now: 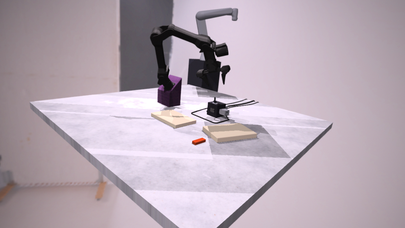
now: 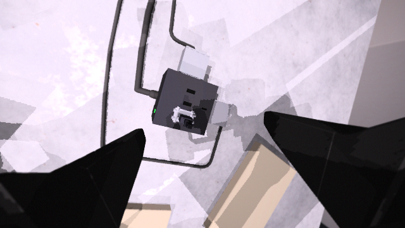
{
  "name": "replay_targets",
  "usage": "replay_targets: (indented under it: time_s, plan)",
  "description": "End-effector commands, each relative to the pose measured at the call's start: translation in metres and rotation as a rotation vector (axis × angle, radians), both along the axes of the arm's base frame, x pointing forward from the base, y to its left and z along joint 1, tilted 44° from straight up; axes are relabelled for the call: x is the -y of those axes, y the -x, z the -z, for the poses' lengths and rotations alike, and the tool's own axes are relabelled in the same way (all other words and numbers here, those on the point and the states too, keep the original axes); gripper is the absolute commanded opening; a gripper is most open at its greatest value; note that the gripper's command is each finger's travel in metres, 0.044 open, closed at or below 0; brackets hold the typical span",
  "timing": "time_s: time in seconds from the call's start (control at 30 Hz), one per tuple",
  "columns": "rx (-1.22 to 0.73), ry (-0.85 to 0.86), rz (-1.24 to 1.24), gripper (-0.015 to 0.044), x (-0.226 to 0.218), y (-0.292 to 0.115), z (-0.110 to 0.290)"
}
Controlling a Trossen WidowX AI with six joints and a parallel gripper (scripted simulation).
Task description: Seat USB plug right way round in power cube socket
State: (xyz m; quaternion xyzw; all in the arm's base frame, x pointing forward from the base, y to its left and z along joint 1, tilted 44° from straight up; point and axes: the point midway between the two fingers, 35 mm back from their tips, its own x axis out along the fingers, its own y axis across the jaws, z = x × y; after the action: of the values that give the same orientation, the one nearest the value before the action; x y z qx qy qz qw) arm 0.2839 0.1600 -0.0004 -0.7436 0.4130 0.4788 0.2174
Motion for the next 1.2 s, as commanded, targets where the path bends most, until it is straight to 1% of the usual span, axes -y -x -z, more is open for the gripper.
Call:
replay_targets:
  time_s: [0.0, 0.57, 1.17]
  plan:
    - [0.181, 0.253, 0.491, 0.0440, 0.030, -0.019, 0.026]
    - [0.181, 0.253, 0.491, 0.0440, 0.030, -0.019, 0.029]
    - [0.181, 0.254, 0.491, 0.0440, 0.042, -0.020, 0.041]
